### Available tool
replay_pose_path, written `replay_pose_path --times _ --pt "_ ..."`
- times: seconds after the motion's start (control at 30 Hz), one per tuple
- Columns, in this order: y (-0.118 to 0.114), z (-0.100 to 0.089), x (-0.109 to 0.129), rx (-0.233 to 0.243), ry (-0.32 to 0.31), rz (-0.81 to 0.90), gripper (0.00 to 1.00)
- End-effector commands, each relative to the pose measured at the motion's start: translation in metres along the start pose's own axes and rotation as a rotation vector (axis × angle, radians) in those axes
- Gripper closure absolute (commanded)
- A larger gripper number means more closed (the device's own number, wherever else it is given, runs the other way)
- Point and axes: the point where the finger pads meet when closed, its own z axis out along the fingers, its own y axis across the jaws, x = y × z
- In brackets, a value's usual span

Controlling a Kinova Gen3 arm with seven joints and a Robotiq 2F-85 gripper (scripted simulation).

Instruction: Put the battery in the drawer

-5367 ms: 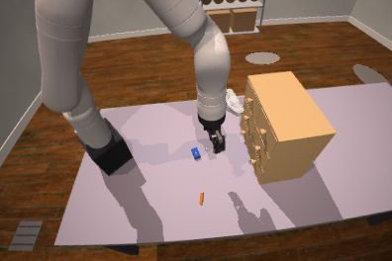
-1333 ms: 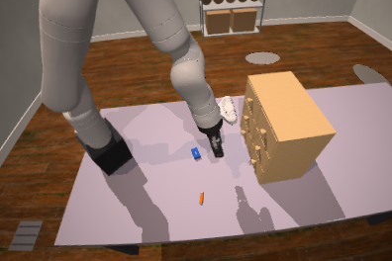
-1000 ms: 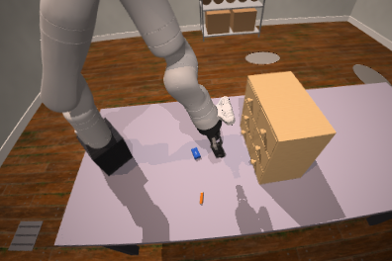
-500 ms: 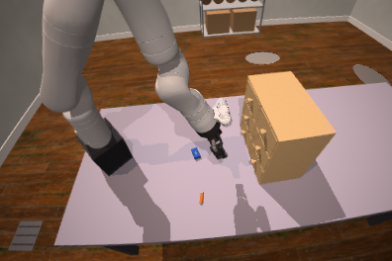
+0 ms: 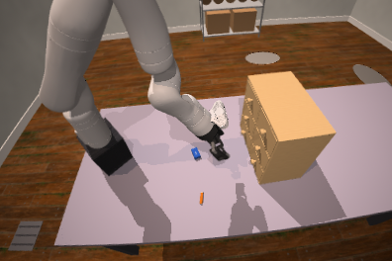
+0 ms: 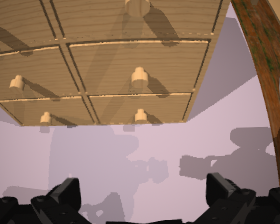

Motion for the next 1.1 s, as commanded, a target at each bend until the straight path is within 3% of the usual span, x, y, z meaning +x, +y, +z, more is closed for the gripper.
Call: replay_pose_path --times 0.0,1.07 --pt "0.001 0.003 -0.007 -0.001 0.001 0.005 0.0" --pt "0.001 0.024 -0.003 -0.001 0.201 0.005 0.0"
